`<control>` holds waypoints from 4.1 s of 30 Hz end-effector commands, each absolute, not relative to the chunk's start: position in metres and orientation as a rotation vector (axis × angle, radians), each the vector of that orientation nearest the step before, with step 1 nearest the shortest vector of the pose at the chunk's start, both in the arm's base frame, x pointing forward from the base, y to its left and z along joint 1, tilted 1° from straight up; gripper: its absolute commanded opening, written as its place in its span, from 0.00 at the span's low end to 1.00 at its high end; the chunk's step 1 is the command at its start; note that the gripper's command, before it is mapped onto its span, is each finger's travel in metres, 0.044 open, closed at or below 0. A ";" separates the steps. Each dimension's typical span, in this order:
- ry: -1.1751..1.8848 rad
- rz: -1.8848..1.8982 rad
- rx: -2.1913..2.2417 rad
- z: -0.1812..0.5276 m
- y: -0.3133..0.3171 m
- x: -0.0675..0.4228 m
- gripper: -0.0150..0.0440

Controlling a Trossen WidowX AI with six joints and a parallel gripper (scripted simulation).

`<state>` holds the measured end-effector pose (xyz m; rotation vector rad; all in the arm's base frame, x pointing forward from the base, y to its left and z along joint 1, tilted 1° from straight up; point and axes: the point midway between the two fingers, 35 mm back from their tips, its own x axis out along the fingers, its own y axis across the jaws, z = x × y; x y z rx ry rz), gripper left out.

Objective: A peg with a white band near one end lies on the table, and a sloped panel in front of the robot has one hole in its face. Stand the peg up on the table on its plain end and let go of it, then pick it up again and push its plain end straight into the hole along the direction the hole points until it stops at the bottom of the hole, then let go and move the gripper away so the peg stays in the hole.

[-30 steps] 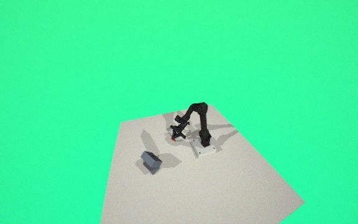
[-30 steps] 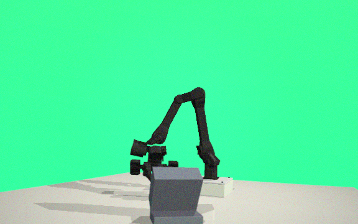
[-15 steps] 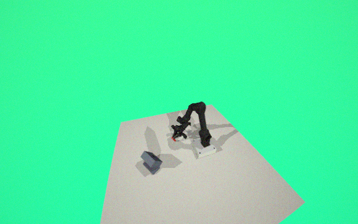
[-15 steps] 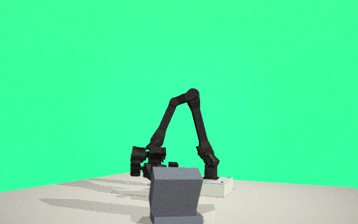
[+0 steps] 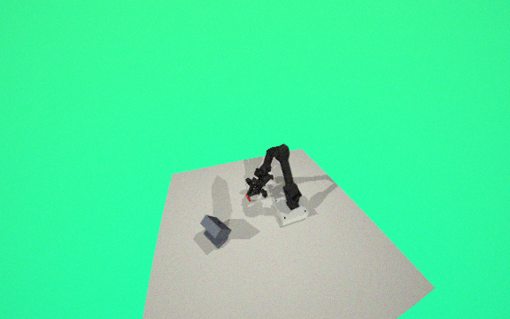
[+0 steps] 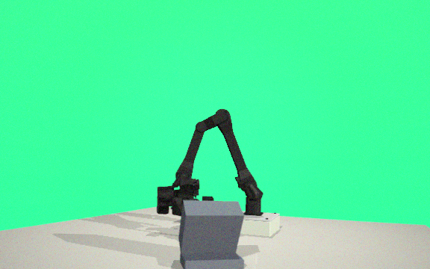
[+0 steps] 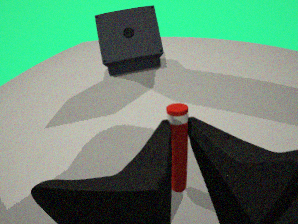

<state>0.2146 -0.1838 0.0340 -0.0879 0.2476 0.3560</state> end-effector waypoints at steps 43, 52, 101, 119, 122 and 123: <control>0.196 0.352 -0.082 0.029 -0.189 0.207 0.34; 0.195 0.350 -0.080 0.028 -0.190 0.205 0.34; 0.173 0.332 -0.093 0.026 -0.199 0.192 0.34; 0.164 0.324 -0.094 0.025 -0.202 0.188 0.34; 0.163 0.322 -0.094 0.025 -0.203 0.187 0.34; 0.163 0.322 -0.094 0.025 -0.203 0.187 0.34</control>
